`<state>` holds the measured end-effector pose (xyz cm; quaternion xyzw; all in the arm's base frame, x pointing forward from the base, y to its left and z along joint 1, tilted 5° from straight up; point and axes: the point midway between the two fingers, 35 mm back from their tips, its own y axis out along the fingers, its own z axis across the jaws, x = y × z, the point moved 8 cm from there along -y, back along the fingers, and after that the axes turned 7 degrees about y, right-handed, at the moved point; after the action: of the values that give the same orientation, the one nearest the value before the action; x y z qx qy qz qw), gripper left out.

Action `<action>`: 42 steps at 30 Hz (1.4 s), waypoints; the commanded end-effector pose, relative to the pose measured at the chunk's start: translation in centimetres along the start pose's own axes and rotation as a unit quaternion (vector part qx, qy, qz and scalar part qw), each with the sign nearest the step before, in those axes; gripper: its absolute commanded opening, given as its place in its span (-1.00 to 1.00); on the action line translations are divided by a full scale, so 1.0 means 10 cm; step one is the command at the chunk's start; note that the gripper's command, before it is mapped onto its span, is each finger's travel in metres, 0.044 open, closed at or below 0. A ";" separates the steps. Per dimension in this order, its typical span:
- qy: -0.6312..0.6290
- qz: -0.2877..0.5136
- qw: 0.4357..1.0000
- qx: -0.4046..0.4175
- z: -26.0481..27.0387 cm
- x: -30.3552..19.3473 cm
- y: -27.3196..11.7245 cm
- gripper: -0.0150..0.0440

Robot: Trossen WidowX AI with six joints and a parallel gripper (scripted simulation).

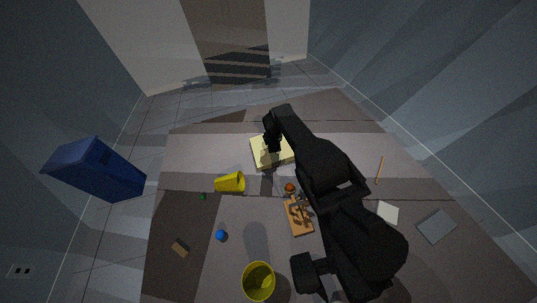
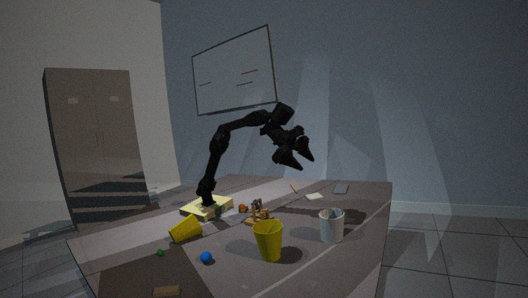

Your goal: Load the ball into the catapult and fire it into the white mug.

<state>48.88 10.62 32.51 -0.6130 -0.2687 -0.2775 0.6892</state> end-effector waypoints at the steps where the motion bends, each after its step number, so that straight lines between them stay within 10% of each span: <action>1: -0.003 -0.006 1.000 -0.001 0.00 0.02 -0.01 1.00; 11: -0.003 -0.009 1.000 0.000 -0.09 0.05 -0.01 1.00; 28: -0.003 -0.009 1.000 0.000 -0.09 0.05 -0.01 -0.49; 42: -0.057 0.044 0.997 -0.016 0.07 -0.21 0.05 -0.49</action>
<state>48.42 10.45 31.70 -0.6355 -0.2735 -0.2471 0.6784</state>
